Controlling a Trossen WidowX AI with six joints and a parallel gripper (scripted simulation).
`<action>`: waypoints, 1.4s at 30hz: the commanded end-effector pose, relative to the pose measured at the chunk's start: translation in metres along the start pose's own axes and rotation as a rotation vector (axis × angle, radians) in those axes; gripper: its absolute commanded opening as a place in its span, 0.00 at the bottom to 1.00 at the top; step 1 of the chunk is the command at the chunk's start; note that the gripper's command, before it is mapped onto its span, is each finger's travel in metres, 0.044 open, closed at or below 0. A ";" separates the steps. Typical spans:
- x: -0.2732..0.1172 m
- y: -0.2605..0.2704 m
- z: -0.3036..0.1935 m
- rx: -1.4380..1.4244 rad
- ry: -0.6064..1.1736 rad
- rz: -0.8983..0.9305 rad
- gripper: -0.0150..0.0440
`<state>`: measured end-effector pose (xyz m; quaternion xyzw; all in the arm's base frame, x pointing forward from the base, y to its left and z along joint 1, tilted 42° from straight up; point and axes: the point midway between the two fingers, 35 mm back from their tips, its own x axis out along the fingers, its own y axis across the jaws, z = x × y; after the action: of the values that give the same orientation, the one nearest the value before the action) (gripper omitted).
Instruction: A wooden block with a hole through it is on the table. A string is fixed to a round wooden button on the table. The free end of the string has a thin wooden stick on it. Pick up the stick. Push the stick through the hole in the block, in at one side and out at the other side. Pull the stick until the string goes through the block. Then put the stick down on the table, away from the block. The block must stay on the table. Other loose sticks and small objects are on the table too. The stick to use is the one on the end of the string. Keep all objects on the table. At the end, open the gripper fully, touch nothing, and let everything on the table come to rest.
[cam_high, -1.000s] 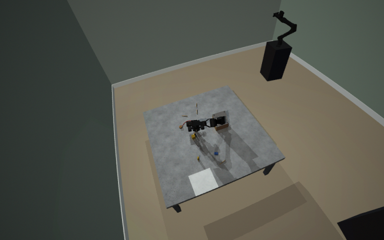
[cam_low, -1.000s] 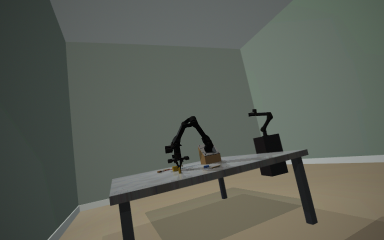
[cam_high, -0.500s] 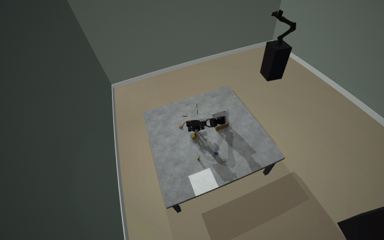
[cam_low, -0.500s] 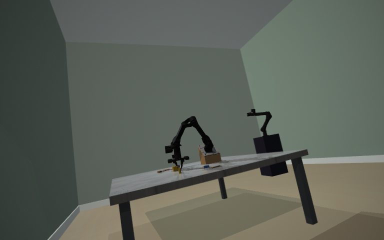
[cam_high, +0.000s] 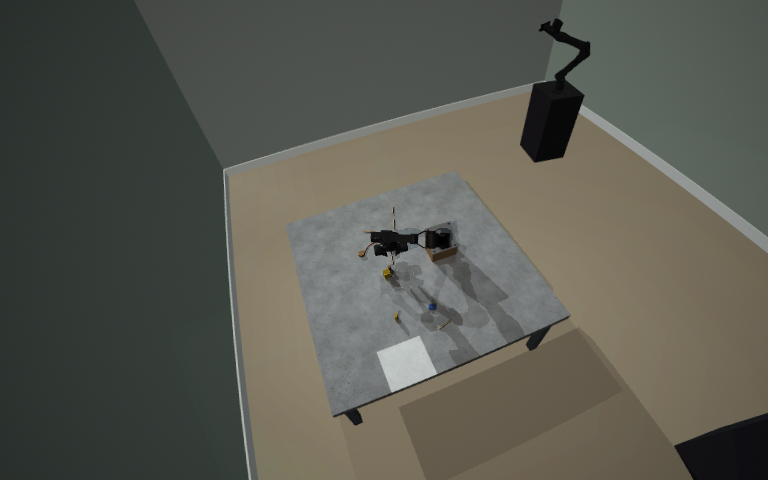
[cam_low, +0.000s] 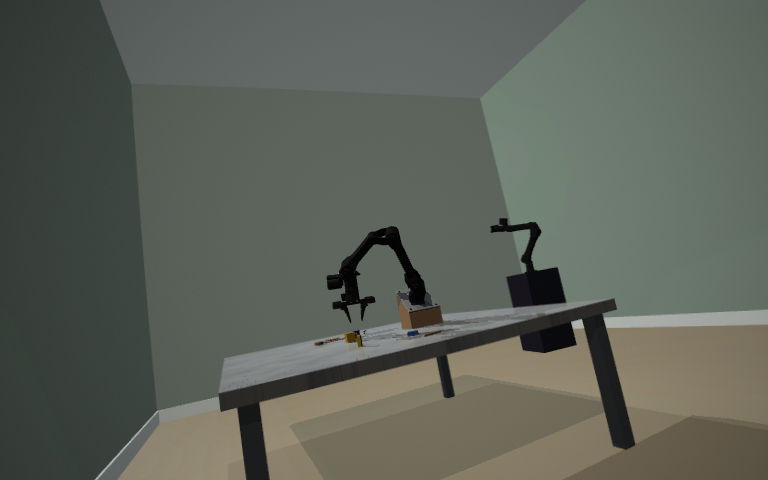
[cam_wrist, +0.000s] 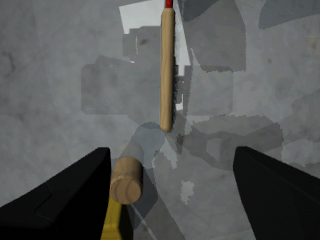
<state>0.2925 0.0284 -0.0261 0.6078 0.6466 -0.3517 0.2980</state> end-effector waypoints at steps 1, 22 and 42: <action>0.000 0.001 0.000 0.001 -0.001 0.005 0.79; -0.027 0.000 0.003 0.004 0.003 0.001 1.00; -0.027 0.000 0.003 0.004 0.003 0.001 1.00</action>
<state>0.2951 0.0107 -0.0061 0.6093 0.6459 -0.3521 0.2961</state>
